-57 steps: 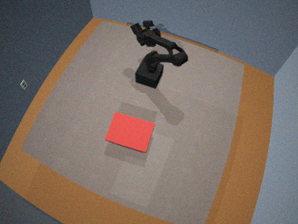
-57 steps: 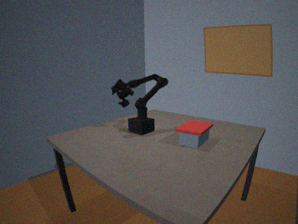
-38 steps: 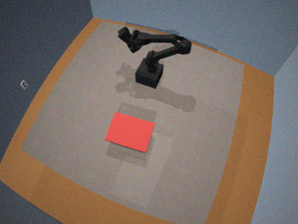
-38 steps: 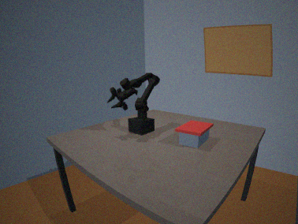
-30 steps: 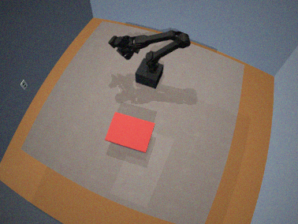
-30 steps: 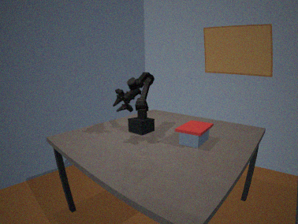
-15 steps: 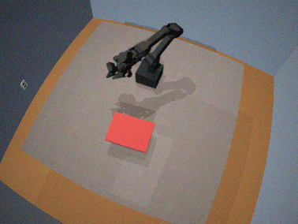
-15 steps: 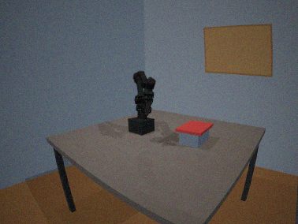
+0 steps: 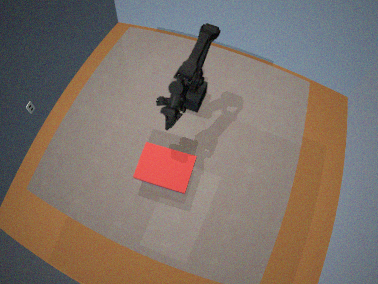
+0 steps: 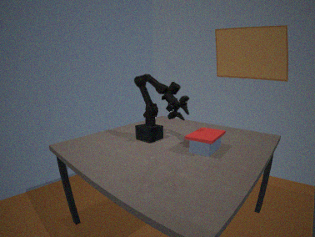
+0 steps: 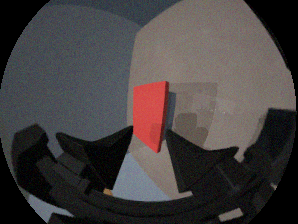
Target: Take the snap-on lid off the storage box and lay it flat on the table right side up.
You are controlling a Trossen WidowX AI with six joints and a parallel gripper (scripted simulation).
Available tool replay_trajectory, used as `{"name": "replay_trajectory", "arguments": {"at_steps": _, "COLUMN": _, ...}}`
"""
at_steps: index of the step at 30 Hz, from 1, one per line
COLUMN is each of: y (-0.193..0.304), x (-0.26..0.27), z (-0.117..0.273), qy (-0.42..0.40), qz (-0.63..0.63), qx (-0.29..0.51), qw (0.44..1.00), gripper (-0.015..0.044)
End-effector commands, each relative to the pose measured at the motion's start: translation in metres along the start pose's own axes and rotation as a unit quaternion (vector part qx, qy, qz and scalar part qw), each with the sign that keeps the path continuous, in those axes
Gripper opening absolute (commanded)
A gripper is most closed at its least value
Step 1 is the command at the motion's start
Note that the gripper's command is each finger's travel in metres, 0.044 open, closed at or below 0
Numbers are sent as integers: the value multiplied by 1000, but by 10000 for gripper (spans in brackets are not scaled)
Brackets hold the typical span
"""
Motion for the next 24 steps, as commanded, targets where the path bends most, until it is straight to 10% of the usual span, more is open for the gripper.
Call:
{"name": "replay_trajectory", "arguments": {"at_steps": 1, "y": 20, "x": 4, "z": -2, "qy": -4, "qz": 25, "qx": 38, "qw": 999, "gripper": 235}}
{"name": "replay_trajectory", "arguments": {"at_steps": 24, "y": 24, "x": -38, "z": -40, "qy": -4, "qz": 24, "qx": 38, "qw": 999, "gripper": 235}}
Point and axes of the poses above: the point midway between the two fingers, 35 mm back from their tips, its own z axis back along the fingers, its own x axis across the jaws, y = z × x, the point moved 1 cm from there along z, back along the fingers, and after that the axes turned 5 degrees about z, right-handed, at the moved point
